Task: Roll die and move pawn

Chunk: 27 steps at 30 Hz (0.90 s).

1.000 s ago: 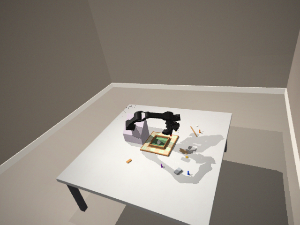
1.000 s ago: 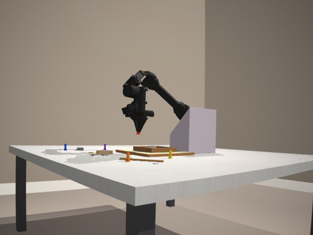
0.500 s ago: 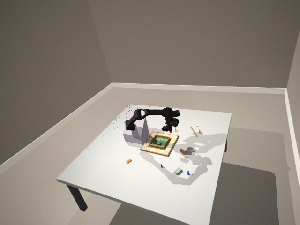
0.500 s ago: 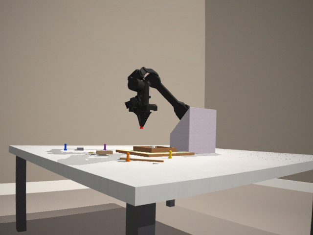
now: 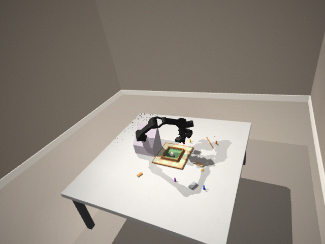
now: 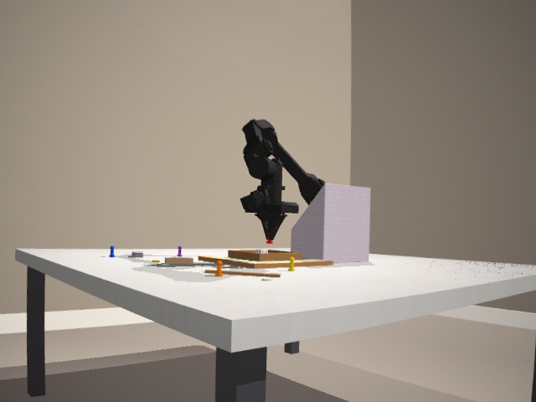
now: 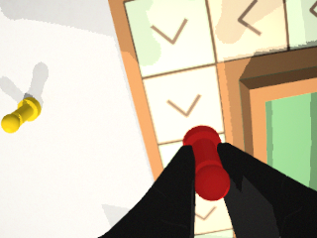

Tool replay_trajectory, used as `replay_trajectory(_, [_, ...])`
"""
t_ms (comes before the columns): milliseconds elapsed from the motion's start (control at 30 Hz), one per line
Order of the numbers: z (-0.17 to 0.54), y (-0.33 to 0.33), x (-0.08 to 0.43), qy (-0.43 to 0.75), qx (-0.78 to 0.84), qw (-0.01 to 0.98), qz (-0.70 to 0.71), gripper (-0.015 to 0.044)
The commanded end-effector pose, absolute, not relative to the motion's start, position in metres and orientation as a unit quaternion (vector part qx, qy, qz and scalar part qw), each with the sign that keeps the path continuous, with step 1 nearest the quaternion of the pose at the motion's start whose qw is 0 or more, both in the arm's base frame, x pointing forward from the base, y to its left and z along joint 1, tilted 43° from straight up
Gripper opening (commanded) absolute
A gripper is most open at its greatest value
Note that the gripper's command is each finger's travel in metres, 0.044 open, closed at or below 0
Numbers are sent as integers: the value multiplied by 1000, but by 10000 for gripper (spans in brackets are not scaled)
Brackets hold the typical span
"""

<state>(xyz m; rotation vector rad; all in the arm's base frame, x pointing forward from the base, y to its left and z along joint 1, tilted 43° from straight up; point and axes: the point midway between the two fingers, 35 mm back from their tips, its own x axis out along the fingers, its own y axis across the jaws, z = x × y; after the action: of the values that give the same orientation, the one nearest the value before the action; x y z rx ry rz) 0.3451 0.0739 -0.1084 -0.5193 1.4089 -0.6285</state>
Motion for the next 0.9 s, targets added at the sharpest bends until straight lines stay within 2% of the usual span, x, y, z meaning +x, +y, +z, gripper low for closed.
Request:
replay_trajectory(0, [-117,71,344,629,-229,688,-282,0])
replay_trajectory(867, [-150,39,346,628,-229,688,-282,0])
